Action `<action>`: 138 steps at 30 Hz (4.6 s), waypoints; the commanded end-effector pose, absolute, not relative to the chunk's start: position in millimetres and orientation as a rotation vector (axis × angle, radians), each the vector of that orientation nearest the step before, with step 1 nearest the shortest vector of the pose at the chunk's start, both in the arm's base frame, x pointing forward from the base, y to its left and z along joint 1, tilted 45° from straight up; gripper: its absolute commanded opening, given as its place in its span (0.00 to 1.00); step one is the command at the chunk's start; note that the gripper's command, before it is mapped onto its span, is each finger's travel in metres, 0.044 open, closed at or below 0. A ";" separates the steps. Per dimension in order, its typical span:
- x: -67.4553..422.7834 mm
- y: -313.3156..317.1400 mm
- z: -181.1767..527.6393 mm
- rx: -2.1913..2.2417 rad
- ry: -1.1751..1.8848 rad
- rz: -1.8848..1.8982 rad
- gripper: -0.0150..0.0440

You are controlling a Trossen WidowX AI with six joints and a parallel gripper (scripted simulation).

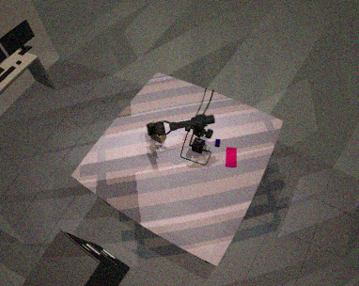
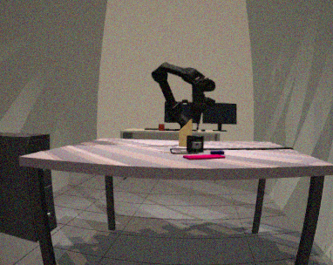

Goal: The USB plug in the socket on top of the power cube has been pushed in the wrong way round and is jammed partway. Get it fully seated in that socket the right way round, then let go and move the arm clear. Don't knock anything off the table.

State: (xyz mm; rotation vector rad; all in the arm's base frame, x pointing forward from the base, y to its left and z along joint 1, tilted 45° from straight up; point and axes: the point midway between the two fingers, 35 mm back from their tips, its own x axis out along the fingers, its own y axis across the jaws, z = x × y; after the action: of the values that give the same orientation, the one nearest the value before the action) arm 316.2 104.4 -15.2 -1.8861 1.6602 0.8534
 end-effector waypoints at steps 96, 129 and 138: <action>314.6 98.9 -28.1 -1.843 1.626 0.927 0.25; 314.9 96.1 -30.9 -1.843 1.627 0.927 0.25; 314.9 95.3 -31.7 -1.843 1.627 0.927 0.25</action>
State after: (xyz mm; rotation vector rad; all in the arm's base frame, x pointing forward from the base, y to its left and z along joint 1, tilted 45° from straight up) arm 315.5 96.2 -30.5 -1.8429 1.6252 0.9192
